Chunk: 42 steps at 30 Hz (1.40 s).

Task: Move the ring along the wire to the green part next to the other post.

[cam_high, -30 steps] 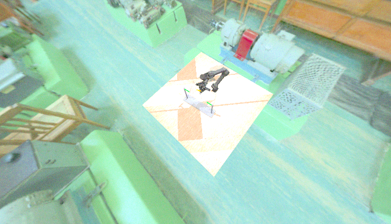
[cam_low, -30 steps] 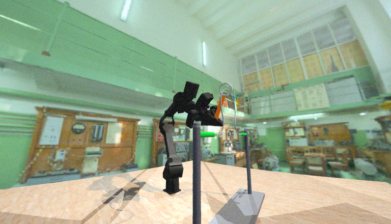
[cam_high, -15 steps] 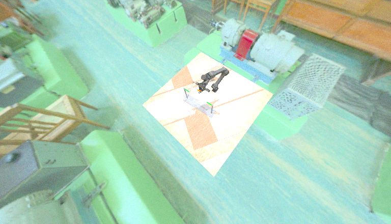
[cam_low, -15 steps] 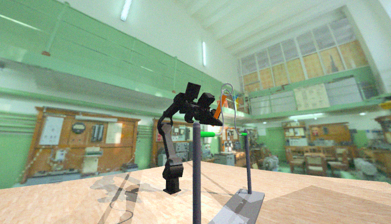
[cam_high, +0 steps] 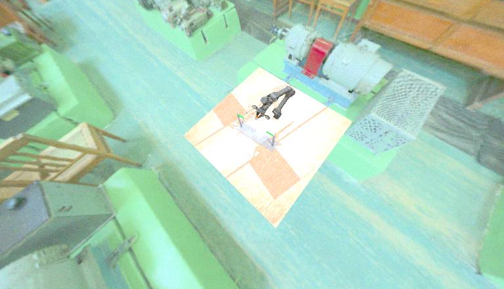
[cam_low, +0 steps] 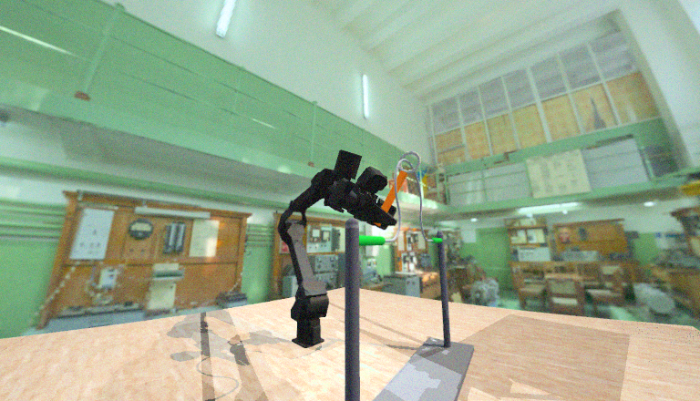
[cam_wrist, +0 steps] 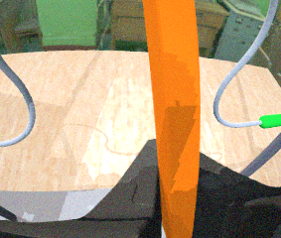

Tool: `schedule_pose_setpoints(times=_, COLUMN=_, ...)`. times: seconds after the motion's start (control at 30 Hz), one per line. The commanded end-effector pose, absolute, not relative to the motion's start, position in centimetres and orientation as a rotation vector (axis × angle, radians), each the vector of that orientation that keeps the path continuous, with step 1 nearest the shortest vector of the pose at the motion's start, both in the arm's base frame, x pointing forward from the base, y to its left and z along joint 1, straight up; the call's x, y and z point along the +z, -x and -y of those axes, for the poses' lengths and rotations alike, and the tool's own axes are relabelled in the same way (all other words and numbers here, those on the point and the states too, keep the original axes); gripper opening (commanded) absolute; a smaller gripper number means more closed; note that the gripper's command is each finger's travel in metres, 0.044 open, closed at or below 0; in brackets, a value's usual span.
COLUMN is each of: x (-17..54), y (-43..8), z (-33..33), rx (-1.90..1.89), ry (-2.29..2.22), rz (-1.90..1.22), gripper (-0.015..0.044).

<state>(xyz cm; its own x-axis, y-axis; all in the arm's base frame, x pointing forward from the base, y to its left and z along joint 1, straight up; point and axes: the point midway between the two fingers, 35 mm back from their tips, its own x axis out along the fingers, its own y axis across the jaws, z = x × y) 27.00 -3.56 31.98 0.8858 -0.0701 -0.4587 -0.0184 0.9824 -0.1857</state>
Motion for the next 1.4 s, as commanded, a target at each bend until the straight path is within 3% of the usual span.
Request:
schedule_pose_setpoints(times=0.0, x=31.9, y=-27.0, z=3.8, rx=-0.048, ry=0.252, rz=-0.476, gripper=-0.015)
schedule_pose_setpoints(times=1.37, x=33.0, y=-27.2, z=6.0, rx=-0.224, ry=0.85, rz=-0.371, gripper=-0.015)
